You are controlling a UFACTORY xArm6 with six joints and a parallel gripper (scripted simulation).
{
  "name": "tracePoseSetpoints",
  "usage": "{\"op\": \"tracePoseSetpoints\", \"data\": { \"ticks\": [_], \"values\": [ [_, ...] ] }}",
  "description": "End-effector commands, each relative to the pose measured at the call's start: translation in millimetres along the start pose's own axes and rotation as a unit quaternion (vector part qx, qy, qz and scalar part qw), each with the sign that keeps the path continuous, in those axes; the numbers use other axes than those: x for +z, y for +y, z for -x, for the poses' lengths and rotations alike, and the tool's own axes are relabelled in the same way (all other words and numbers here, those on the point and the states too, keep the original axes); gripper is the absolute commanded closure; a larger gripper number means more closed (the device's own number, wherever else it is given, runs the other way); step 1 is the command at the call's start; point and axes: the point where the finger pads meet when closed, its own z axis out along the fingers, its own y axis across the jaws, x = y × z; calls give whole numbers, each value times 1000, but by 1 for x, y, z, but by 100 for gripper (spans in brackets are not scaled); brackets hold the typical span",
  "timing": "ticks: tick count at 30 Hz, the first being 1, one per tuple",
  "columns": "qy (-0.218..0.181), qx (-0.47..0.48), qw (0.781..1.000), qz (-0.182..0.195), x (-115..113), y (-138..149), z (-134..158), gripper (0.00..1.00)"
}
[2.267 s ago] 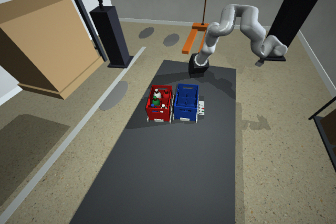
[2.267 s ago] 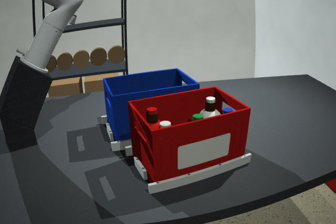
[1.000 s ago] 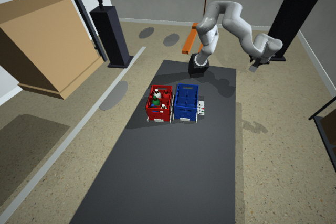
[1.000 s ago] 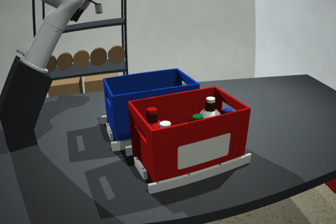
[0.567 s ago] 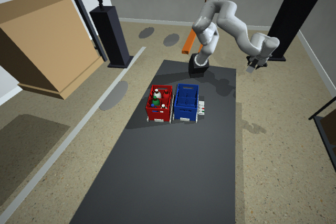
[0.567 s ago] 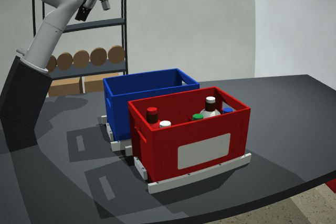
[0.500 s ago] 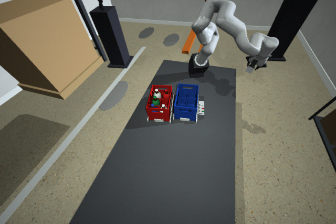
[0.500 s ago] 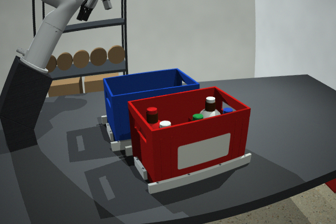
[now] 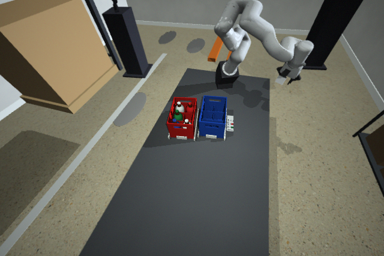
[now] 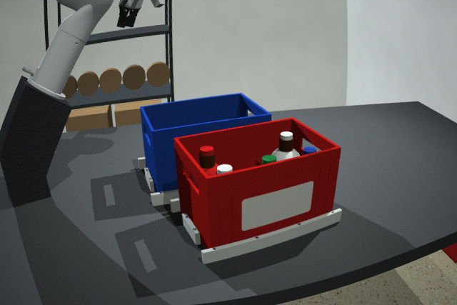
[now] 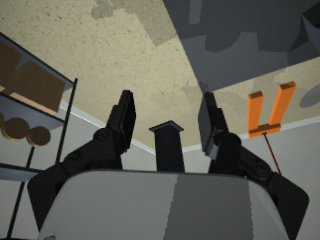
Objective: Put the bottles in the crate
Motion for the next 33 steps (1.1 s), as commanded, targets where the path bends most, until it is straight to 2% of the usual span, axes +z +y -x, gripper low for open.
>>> {"op": "tracePoseSetpoints", "data": {
  "ticks": [1,3,7,10,14,17,20,33],
  "values": [
    [20,12,1000,-14,-5,0,-16,35],
    [44,26,998,-28,-8,1,-25,35],
    [44,26,998,-28,-11,2,-35,35],
    [82,49,994,-51,-15,3,-49,35],
    [82,49,994,-51,-20,5,-65,35],
    [119,73,987,-75,-25,7,-79,35],
    [120,73,987,-75,-30,9,-92,35],
    [120,73,987,-75,-30,9,-92,35]
  ]
}}
